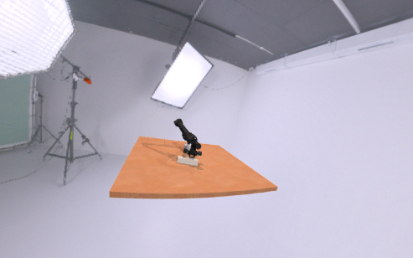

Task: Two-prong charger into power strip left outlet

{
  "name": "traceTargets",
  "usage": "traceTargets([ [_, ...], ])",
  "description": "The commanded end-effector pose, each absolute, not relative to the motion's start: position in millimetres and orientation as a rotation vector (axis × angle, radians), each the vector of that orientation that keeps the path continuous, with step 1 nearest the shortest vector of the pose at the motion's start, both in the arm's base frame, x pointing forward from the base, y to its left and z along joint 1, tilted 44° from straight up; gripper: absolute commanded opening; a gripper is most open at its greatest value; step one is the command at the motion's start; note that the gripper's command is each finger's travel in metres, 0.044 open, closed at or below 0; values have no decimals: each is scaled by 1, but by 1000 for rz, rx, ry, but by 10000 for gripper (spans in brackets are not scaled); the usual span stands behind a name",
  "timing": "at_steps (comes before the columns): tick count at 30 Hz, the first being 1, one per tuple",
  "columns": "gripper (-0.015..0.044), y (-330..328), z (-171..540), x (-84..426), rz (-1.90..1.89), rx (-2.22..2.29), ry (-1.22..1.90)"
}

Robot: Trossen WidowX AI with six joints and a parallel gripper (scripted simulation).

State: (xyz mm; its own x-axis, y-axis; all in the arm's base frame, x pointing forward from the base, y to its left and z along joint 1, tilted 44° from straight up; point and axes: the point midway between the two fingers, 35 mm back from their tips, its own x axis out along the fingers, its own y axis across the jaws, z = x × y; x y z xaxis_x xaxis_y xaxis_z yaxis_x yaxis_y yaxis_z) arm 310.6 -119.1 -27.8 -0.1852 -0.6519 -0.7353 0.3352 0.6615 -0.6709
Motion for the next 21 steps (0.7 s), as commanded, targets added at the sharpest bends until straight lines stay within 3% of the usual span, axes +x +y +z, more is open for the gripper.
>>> traceTargets([
  [1,0,-120,-27,312,-902,-281,1517],
  [21,0,-121,-26,314,-902,-281,1517],
])
